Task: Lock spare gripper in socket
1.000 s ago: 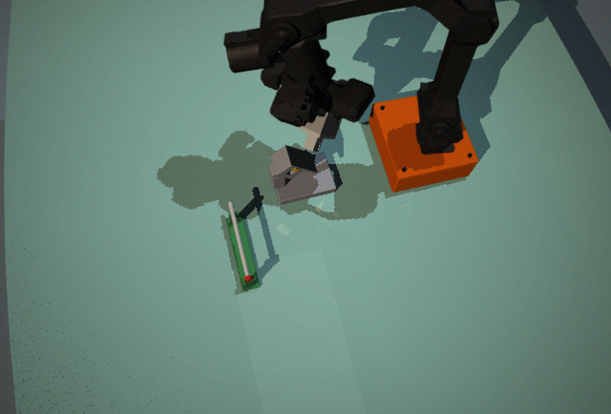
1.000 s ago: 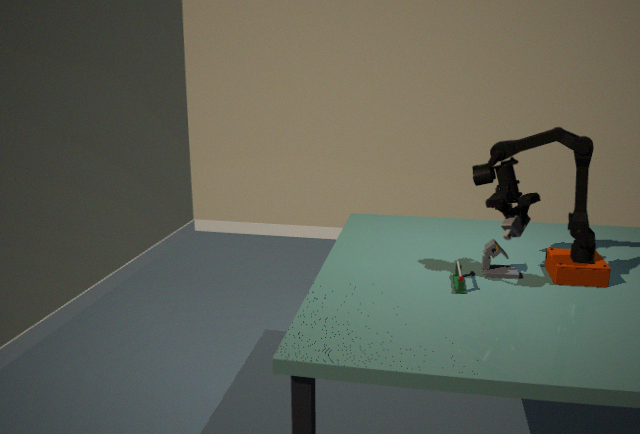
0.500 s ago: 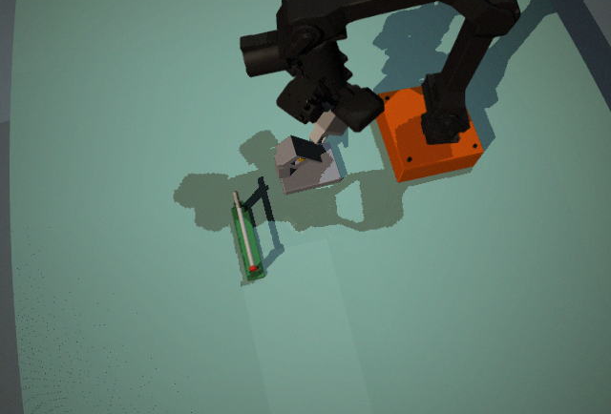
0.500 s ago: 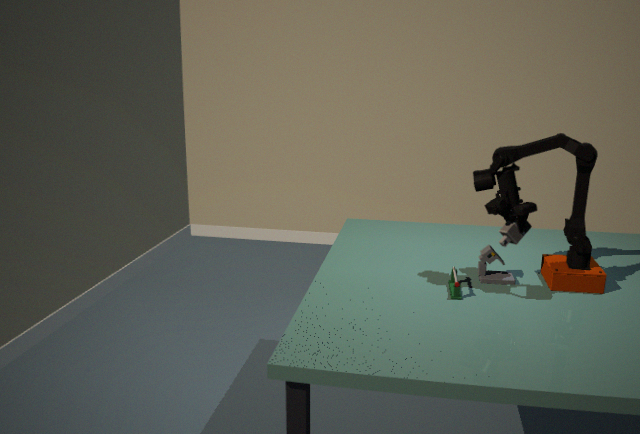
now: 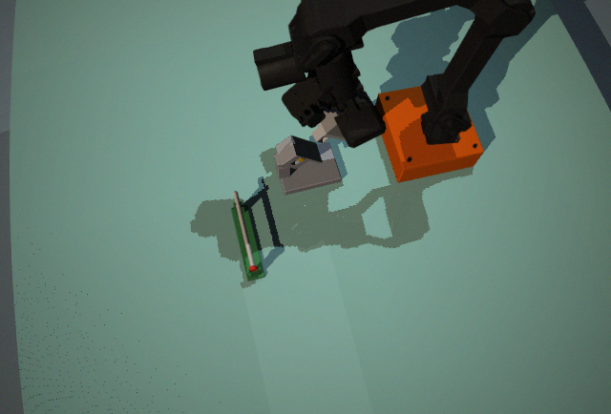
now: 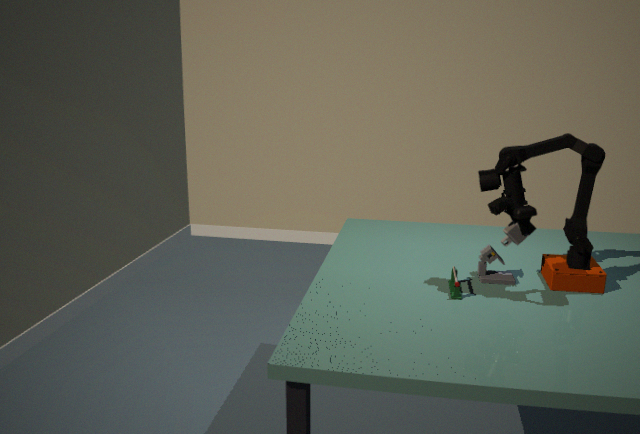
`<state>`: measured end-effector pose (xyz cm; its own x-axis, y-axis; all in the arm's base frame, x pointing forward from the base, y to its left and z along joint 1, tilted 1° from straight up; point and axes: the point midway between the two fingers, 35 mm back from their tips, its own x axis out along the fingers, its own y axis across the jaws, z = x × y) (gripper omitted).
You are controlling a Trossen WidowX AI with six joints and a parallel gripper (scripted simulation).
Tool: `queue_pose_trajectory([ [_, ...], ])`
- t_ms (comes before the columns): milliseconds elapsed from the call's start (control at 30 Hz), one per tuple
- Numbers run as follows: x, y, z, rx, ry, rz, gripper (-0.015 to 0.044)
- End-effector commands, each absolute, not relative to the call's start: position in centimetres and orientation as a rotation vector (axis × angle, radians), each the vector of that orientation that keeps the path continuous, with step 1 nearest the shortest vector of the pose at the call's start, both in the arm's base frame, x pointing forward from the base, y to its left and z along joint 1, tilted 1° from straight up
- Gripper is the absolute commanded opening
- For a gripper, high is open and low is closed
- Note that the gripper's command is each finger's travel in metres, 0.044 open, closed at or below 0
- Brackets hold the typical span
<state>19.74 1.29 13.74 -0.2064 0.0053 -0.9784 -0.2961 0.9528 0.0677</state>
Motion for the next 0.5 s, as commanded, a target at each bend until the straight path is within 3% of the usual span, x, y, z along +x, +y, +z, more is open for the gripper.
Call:
queue_pose_trajectory([
  [0, 19.4, 1.5, 13.8, -0.187, 1.756, 0.215, 0.0],
  [467, 20.1, 2.1, 13.0, -0.123, 1.732, 0.129, 0.0],
])
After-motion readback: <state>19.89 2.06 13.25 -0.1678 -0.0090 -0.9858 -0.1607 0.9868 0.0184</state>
